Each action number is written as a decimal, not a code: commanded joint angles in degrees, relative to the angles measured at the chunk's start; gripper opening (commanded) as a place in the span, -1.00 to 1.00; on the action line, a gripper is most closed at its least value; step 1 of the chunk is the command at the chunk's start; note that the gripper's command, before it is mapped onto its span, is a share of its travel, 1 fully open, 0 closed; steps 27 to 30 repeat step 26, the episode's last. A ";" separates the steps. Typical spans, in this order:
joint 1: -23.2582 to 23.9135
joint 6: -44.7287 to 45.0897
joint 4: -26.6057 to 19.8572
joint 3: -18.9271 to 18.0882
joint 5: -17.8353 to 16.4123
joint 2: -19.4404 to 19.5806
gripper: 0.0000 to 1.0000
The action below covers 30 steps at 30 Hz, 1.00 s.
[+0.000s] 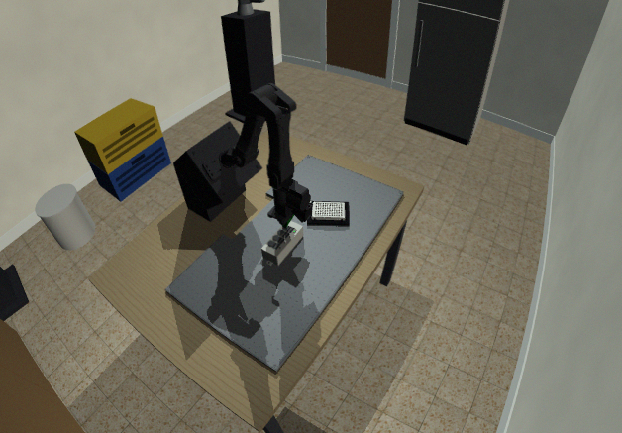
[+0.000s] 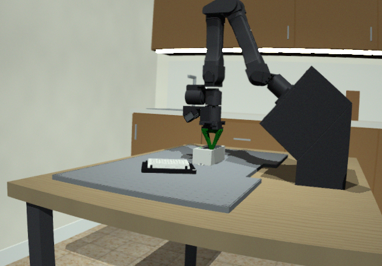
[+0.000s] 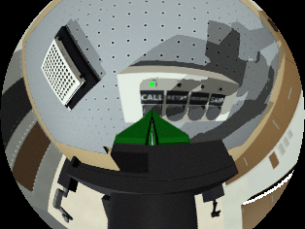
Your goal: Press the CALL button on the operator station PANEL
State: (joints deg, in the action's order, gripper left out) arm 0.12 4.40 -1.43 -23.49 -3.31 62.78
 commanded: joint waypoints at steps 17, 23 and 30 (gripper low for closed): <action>-0.63 -0.46 3.41 0.37 0.43 2.64 -1.00; -0.55 -0.48 3.79 0.26 0.33 3.03 -1.00; -0.55 -0.48 3.79 0.26 0.33 3.03 -1.00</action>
